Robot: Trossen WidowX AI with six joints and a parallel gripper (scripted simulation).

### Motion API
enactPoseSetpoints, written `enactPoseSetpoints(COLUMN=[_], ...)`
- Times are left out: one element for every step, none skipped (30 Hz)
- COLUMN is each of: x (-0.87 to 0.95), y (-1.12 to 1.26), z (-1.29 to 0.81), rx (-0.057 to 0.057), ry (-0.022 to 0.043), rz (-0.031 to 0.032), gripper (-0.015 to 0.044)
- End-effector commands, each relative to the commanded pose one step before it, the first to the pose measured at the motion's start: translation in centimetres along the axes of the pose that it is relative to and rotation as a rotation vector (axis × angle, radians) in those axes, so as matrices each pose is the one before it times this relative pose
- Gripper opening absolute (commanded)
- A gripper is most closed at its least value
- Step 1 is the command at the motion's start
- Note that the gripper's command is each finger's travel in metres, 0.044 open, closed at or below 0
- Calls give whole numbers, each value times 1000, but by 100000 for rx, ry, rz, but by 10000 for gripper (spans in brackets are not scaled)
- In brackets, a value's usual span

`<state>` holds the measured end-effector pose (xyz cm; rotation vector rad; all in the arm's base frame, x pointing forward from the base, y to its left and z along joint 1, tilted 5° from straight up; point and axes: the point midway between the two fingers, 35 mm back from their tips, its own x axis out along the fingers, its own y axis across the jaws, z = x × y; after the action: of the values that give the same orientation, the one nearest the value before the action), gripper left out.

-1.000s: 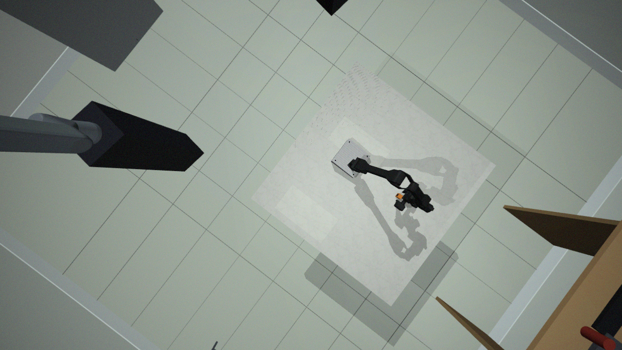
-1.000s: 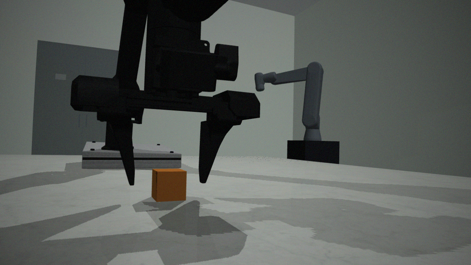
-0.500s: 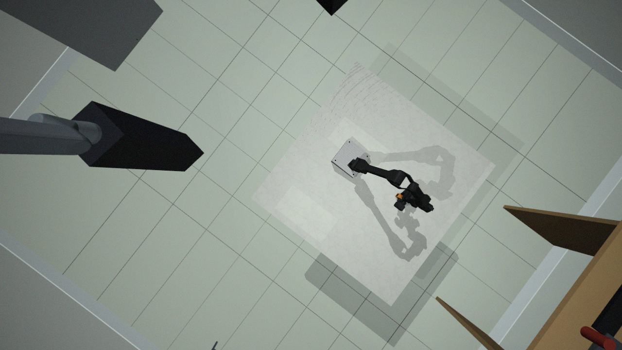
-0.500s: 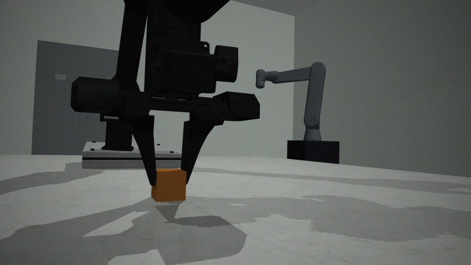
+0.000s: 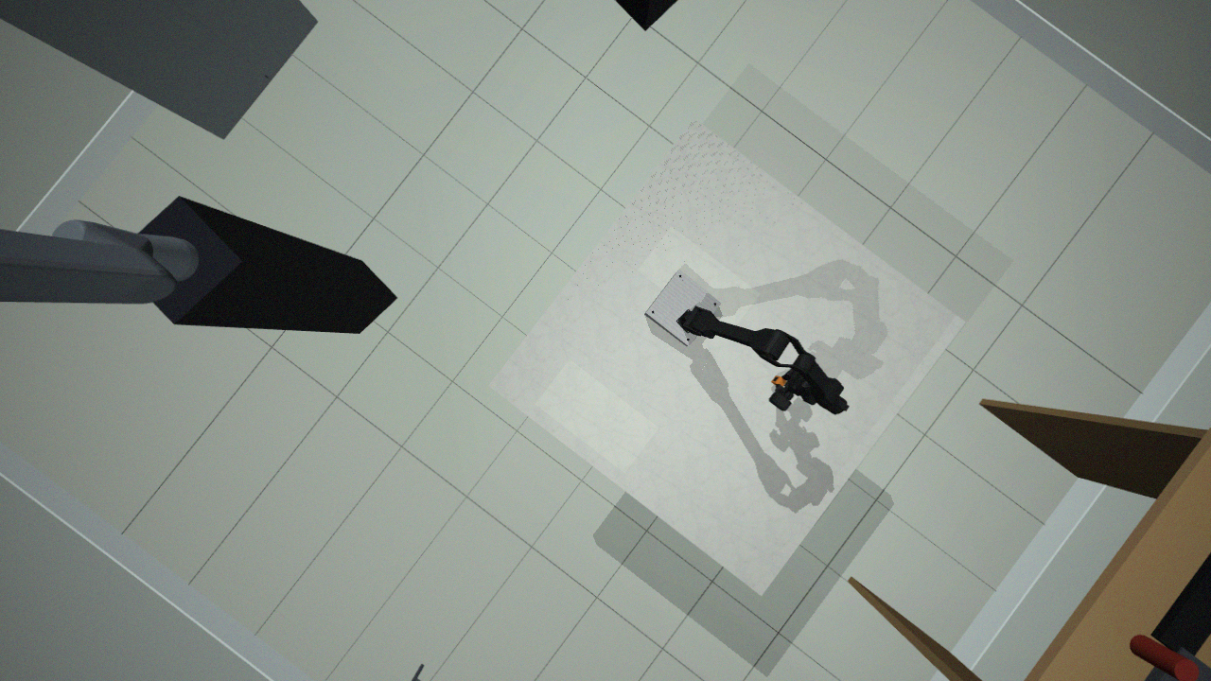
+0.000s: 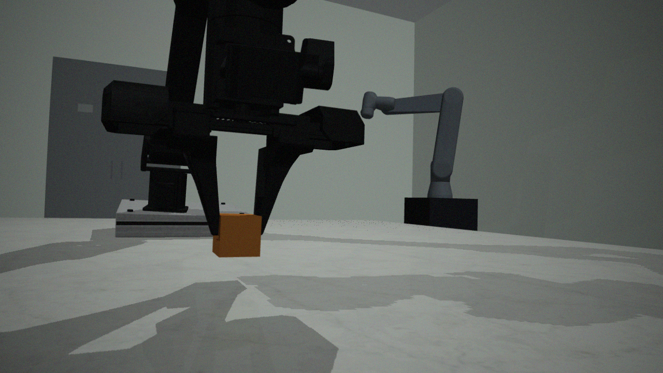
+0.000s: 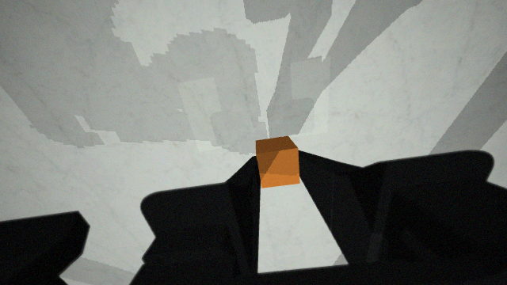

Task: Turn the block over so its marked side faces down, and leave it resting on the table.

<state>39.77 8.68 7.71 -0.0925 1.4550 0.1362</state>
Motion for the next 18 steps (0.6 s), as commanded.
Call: enactPoseSetpoints(x=[-969, 13, 40, 65, 77, 74, 72, 69, 66, 63, 60, 57, 54, 51, 48, 44, 41, 37], y=[25, 1, 2, 3, 3, 3, 3, 3, 3, 3, 2, 2, 2, 2, 2, 2, 2, 1], z=[202, 8, 24, 37, 42, 38, 34, 30, 26, 22, 18, 15, 11, 8, 4, 1, -3, -6], rx=[-193, -5, -15, -24, -27, -25, -24, -22, -20, -18, -17, -15, -13, -12, -10, -8, -6, -4], ry=[-796, -232, -696, -1161, -1404, -1404, -1404, -1403, -1403, -1403, -1402, -1402, -1402, -1402, -1401, -1401, -1401, -1400], rz=[194, -4, -11, -17, -20, -19, -18, -17, -16, -15, -13, -12, -11, -10, -9, -8, -7, -6], gripper=[0, 0, 0, 0, 0, 0, 0, 0, 0, 0, 0, 0, 0, 0, 0, 0, 0, 0])
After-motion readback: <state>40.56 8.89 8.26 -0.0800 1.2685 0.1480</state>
